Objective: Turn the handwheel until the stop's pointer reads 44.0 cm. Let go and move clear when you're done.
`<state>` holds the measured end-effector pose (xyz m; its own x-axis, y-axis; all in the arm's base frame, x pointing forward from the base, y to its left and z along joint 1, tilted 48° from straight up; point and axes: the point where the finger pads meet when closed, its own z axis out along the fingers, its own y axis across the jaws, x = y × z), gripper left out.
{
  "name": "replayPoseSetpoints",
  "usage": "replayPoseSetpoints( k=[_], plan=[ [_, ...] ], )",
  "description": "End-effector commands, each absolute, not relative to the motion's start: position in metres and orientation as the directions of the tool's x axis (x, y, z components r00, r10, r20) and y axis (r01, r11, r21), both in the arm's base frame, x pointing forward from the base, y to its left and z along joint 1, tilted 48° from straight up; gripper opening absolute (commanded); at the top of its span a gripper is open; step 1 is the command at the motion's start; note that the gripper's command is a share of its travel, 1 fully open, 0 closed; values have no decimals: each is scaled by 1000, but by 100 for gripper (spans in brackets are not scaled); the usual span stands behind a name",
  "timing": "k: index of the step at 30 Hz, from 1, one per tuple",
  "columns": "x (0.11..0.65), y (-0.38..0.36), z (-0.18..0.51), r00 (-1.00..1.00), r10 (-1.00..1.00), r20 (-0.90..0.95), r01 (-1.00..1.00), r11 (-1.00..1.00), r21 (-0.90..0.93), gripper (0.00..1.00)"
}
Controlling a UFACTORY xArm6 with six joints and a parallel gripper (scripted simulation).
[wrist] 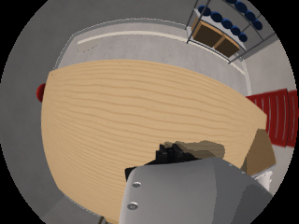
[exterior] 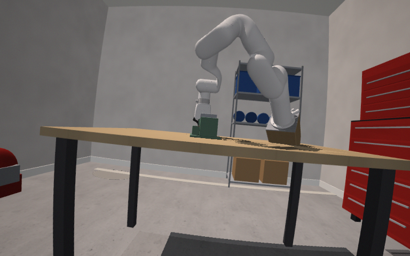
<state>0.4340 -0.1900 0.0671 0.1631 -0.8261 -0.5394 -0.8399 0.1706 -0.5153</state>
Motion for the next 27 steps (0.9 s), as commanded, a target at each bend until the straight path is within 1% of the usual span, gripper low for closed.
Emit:
replayPoseSetpoints(
  k=[1, 11, 27],
  plan=[
    [437, -197, 78, 162, -827, -538, -839, 171, -516, 6],
    [431, -209, 95, 162, -827, -538, -839, 171, -516, 6],
    [398, -222, 104, 162, -827, -538, -839, 171, -516, 6]
  ],
)
